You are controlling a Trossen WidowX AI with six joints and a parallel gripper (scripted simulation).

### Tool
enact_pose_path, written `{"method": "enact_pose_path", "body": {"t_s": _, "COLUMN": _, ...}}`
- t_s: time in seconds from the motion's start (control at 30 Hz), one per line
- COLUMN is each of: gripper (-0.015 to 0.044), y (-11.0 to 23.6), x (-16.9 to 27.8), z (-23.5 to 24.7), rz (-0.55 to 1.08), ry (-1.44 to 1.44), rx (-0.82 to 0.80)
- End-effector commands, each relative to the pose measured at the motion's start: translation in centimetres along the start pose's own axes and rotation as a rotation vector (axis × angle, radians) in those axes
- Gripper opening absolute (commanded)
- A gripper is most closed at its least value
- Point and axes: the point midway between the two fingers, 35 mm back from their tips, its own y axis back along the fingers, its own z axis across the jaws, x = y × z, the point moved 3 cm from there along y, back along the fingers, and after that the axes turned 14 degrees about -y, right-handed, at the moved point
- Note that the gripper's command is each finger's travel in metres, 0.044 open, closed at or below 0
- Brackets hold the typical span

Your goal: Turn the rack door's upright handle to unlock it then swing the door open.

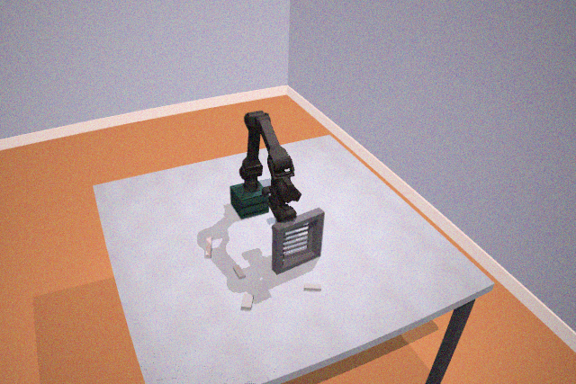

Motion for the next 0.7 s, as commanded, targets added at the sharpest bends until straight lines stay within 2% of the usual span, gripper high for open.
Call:
{"method": "enact_pose_path", "body": {"t_s": 0.0, "gripper": 0.001, "y": 0.0, "x": -0.1, "z": 0.4, "rz": -0.004, "ry": -0.098, "rx": 0.005}}
{"method": "enact_pose_path", "body": {"t_s": 0.67, "gripper": 0.001, "y": 0.0, "x": -1.3, "z": 3.7, "rz": -0.006, "ry": -0.451, "rx": 0.001}}
